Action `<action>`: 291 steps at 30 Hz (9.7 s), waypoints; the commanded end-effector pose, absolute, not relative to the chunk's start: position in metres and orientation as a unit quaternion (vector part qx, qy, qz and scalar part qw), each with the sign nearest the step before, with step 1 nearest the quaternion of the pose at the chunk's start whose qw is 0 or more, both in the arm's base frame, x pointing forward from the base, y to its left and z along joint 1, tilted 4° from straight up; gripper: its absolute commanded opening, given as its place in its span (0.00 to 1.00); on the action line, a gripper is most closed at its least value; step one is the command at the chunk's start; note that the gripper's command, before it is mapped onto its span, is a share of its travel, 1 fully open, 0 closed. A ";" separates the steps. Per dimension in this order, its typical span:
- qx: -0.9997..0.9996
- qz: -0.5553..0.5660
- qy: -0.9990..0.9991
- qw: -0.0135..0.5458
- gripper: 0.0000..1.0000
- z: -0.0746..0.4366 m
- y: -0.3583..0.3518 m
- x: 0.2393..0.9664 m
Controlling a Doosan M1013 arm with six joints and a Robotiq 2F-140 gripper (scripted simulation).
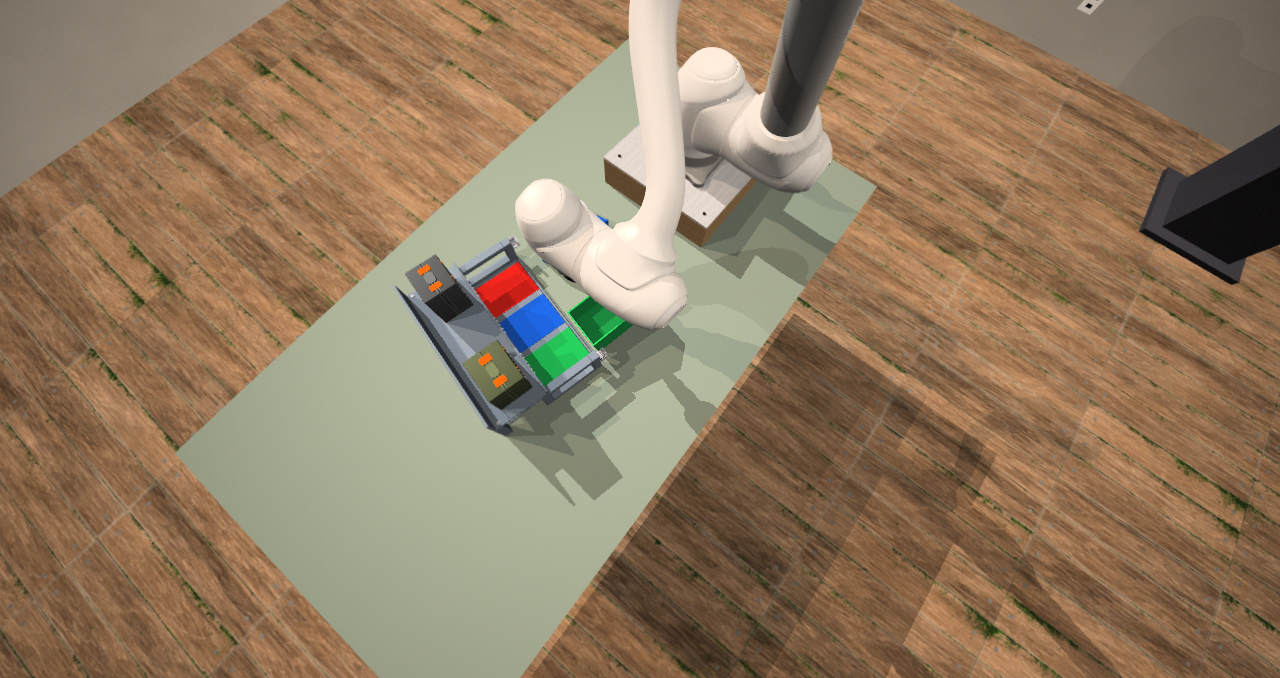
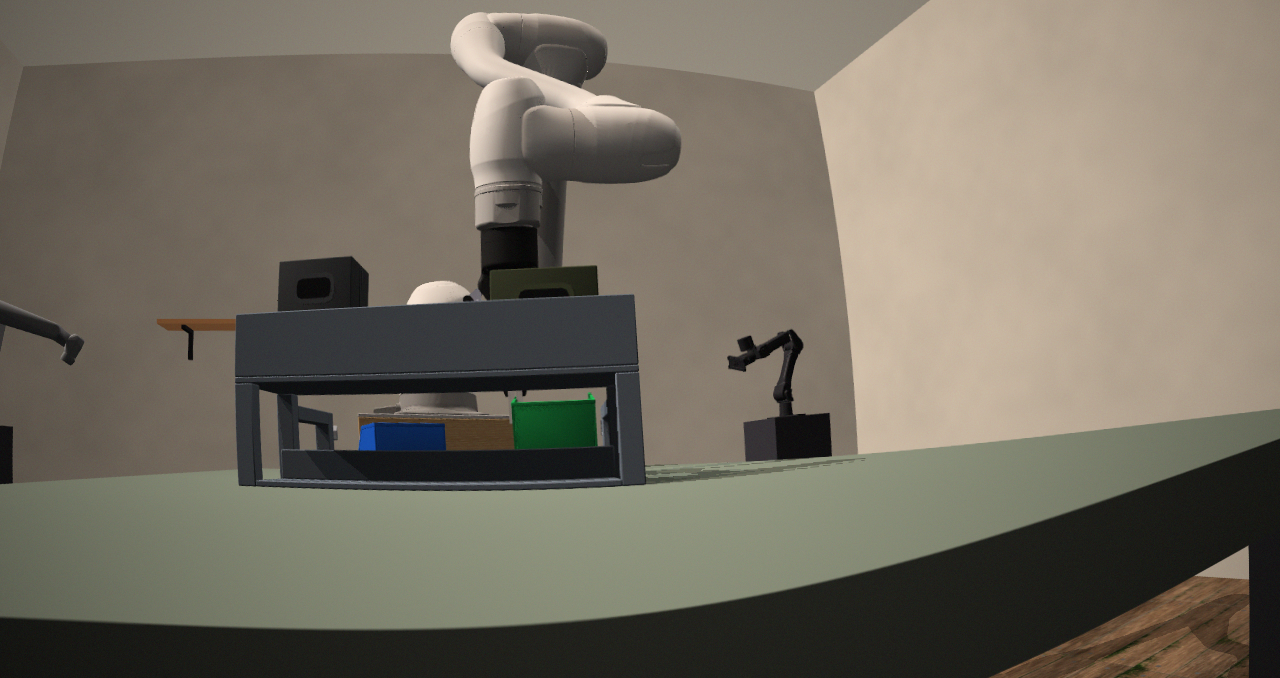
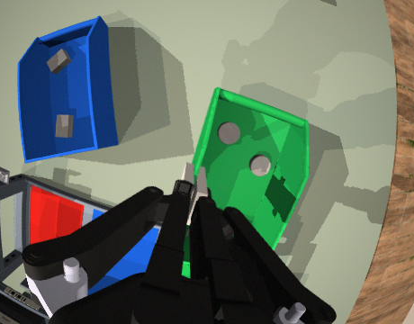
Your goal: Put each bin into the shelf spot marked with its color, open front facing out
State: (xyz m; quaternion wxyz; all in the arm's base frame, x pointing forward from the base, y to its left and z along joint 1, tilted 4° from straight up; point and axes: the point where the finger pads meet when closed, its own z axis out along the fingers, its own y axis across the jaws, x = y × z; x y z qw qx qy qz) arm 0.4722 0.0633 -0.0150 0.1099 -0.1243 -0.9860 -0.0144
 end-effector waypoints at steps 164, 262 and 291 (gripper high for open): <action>-0.123 -0.016 -0.986 0.113 0.10 -0.020 0.042 0.559; -0.121 -0.014 -0.986 0.113 0.10 -0.022 0.039 0.565; -0.121 -0.014 -0.986 0.113 0.10 -0.031 0.039 0.565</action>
